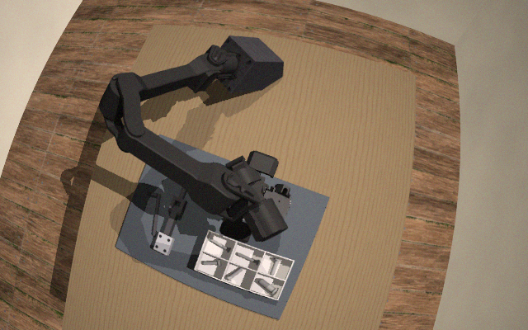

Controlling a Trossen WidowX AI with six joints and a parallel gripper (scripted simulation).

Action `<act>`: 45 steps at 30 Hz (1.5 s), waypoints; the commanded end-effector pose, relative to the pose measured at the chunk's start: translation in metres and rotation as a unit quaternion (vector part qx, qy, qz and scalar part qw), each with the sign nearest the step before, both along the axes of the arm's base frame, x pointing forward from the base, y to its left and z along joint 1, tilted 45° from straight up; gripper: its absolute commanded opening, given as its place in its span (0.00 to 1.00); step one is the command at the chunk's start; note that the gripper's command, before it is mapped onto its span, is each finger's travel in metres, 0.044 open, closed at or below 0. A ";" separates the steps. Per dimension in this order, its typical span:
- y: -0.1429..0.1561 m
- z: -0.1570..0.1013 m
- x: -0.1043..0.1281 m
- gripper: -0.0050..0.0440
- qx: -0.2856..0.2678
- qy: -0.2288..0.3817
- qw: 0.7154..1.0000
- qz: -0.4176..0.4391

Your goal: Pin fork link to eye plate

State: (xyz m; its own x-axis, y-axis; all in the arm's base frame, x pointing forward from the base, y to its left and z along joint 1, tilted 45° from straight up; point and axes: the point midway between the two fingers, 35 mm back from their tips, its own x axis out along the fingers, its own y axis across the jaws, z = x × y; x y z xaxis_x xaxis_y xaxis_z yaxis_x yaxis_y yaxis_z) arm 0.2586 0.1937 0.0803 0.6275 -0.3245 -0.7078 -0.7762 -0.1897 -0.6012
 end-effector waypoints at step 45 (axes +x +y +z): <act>-0.040 0.043 0.025 0.13 0.003 -0.001 1.000 0.001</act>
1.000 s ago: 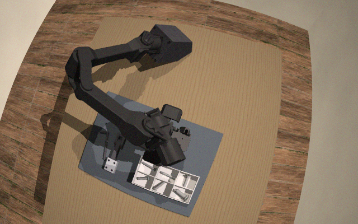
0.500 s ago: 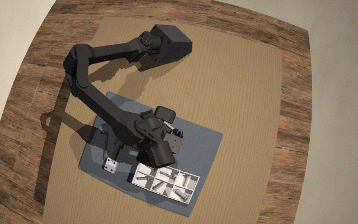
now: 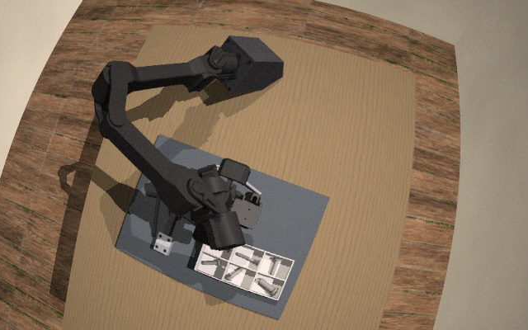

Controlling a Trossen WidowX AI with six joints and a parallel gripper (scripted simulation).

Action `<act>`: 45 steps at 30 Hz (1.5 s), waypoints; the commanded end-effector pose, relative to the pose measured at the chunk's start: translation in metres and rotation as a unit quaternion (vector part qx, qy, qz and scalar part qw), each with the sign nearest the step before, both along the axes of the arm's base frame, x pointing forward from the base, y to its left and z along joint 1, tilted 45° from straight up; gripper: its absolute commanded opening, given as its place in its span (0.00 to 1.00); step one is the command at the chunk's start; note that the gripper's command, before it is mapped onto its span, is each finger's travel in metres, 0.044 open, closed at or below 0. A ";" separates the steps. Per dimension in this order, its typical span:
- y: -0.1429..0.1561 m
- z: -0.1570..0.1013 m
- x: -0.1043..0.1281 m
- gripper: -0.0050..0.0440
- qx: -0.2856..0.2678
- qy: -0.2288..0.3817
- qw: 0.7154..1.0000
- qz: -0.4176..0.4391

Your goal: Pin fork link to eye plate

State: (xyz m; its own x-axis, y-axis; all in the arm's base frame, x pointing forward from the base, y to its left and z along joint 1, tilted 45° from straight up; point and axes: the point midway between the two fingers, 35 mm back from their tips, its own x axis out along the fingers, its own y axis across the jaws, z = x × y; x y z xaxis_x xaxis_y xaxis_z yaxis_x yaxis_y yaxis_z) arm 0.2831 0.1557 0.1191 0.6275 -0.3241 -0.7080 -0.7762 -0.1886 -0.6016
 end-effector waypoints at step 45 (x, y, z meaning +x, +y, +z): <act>-0.040 0.044 0.025 0.13 0.003 -0.001 1.000 0.001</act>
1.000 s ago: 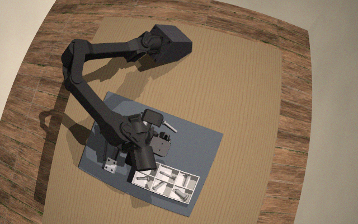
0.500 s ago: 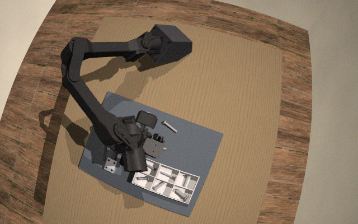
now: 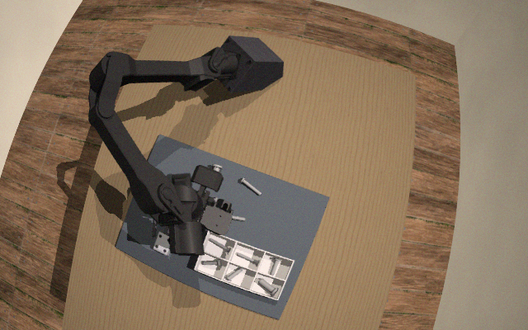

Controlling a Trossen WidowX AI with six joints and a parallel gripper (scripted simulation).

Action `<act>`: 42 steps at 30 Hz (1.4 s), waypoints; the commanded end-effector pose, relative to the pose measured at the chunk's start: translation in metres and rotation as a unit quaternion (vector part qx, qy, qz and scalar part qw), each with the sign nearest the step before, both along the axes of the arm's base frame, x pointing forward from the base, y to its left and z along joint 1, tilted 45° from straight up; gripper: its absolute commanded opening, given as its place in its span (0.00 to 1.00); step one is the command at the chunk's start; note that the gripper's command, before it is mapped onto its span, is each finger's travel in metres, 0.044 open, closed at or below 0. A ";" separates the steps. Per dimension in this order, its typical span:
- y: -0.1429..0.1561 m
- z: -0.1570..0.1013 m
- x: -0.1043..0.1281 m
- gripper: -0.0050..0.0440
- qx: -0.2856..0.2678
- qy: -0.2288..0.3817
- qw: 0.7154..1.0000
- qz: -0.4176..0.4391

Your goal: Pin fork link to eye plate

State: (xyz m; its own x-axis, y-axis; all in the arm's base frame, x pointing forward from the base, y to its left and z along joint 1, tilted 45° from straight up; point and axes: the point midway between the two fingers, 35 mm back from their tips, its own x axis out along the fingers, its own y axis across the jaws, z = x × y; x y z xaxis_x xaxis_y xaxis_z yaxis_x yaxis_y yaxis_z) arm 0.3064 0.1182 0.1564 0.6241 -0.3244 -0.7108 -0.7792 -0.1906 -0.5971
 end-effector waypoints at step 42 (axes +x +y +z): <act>-0.008 0.012 0.006 0.13 -0.020 -0.009 1.000 -0.018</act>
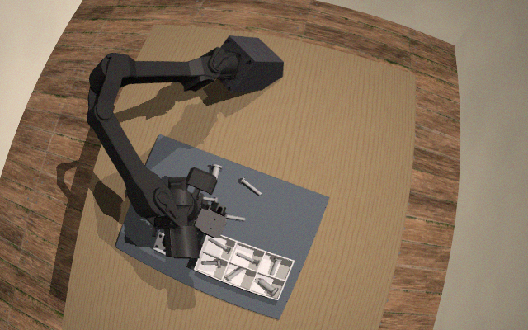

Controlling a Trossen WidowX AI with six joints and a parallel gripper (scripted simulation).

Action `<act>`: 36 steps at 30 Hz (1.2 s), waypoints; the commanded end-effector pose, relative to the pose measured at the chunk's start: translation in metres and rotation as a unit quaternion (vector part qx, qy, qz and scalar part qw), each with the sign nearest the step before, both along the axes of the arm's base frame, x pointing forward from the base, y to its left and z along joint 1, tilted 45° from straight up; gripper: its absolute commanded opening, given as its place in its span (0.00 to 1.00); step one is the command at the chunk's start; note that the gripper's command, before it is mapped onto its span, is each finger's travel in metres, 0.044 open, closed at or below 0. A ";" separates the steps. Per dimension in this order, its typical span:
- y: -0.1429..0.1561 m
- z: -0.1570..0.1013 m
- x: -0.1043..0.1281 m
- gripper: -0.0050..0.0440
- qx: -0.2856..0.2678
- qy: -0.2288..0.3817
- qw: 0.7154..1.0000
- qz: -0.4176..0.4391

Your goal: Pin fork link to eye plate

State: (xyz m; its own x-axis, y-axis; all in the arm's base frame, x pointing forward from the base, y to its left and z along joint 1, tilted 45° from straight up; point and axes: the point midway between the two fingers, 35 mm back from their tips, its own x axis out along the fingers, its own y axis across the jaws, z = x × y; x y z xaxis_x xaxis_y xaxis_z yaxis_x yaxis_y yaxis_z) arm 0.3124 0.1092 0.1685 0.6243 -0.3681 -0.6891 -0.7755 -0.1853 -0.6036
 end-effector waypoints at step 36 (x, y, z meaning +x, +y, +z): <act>-0.007 -0.020 0.018 0.13 -0.016 -0.004 1.000 -0.012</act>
